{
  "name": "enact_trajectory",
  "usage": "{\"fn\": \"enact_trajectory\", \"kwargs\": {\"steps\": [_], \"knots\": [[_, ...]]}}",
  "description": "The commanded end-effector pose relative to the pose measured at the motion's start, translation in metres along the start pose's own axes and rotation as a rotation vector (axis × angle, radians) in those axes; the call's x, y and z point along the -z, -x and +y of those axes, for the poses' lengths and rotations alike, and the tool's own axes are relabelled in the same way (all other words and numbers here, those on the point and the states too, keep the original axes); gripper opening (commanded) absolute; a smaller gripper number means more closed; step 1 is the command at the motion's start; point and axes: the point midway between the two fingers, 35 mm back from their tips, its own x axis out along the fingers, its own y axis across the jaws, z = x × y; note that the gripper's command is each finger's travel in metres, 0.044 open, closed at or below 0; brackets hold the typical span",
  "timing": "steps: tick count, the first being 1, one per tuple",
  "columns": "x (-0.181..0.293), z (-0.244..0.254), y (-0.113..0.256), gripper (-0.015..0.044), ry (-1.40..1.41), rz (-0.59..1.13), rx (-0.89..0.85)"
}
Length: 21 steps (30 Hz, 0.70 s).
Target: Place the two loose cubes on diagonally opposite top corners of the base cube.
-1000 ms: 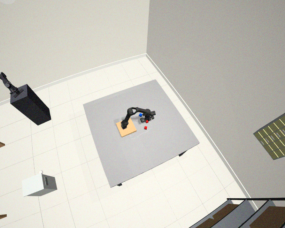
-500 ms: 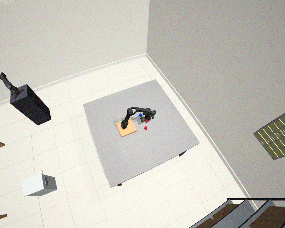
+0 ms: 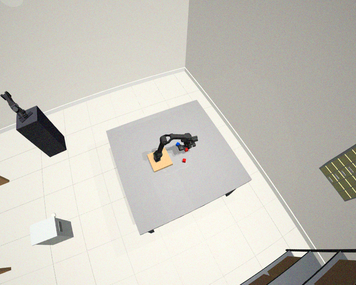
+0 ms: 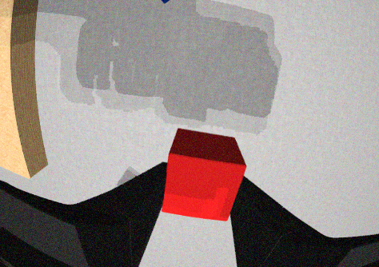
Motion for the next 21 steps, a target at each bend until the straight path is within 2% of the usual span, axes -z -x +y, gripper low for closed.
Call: {"fn": "enact_trajectory", "kwargs": {"steps": [1,8,15,21], "knots": [[0.000,-0.001,0.021,0.0105,0.001,-0.002,0.019],[0.000,0.003,0.041,0.0105,0.001,-0.002,0.019],[-0.002,0.003,0.041,0.0105,-0.017,-0.002,0.019],[-0.017,0.008,0.037,0.0105,-0.173,-0.004,0.018]]}}
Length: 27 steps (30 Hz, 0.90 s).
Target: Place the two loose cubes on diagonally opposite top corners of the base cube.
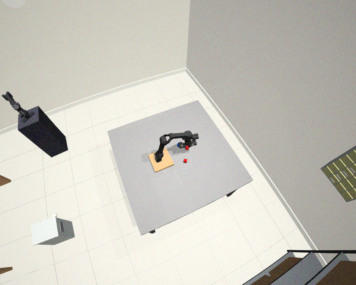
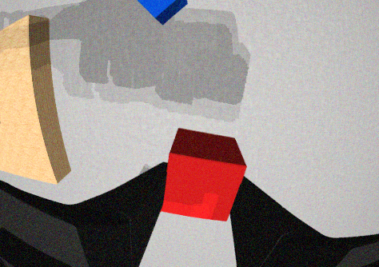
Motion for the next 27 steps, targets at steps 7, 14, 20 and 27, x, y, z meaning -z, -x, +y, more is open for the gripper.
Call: {"fn": "enact_trajectory", "kwargs": {"steps": [7,14,20,27], "knots": [[-0.026,0.013,-0.004,0.0105,-0.263,-0.003,0.006],[-0.042,0.022,-0.009,0.0105,-0.451,-0.004,0.005],[-0.055,0.030,-0.013,0.0105,-0.612,-0.004,0.004],[-0.069,0.041,-0.018,0.0105,-0.802,-0.005,0.003]]}}
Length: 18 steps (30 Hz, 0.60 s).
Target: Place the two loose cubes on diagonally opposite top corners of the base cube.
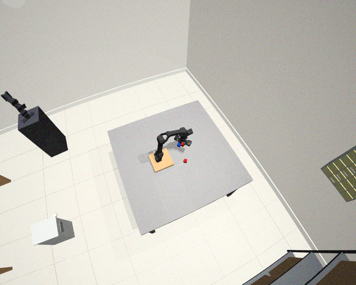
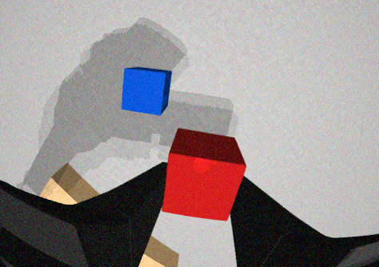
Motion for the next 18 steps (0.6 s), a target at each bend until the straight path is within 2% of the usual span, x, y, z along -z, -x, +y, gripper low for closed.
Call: {"fn": "enact_trajectory", "kwargs": {"steps": [1,18], "knots": [[-0.002,0.013,-0.002,0.0105,-0.124,-0.008,0.000],[-0.008,0.053,-0.015,0.0105,-0.592,-0.010,-0.009]]}}
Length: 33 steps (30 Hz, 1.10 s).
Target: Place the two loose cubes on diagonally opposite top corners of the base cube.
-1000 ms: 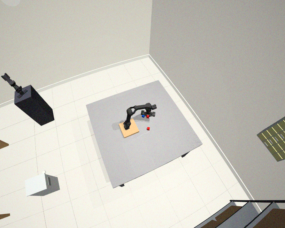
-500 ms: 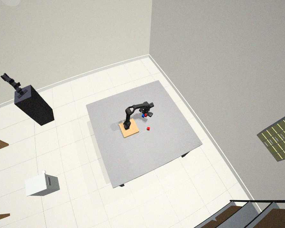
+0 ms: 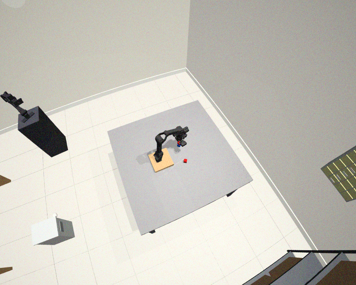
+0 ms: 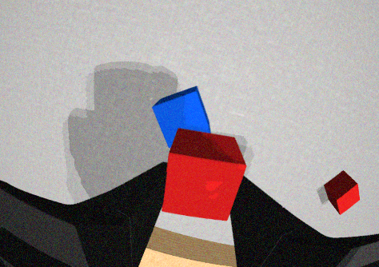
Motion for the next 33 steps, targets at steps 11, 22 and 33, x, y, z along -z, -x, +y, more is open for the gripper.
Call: {"fn": "enact_trajectory", "kwargs": {"steps": [11,22,33], "knots": [[0.011,0.022,-0.007,0.0105,-0.278,-0.006,-0.009],[0.011,0.022,-0.007,0.0105,-0.278,-0.006,-0.009],[0.011,0.023,-0.024,0.0105,-0.283,-0.006,-0.009]]}}
